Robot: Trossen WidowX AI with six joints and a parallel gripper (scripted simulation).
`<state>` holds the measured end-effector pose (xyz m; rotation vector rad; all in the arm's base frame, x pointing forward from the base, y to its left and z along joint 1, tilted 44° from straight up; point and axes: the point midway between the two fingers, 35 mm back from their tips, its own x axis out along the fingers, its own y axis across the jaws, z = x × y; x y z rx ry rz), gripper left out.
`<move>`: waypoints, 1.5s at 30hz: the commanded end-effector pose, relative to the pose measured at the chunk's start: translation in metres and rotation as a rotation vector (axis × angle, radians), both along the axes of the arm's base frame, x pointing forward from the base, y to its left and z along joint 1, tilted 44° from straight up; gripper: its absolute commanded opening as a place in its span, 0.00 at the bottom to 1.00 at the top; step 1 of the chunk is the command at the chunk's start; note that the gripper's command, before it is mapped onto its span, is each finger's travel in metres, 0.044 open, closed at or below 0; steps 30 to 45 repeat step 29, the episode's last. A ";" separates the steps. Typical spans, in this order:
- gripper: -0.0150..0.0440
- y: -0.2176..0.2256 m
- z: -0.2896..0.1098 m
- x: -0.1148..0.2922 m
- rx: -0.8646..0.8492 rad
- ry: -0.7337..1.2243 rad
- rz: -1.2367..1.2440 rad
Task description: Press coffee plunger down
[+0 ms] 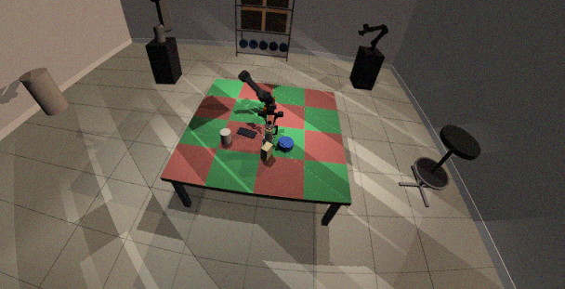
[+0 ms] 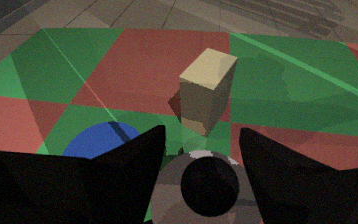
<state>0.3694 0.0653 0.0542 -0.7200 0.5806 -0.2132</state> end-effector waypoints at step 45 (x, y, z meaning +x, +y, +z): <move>1.00 0.052 0.060 -0.015 -0.004 0.016 -0.006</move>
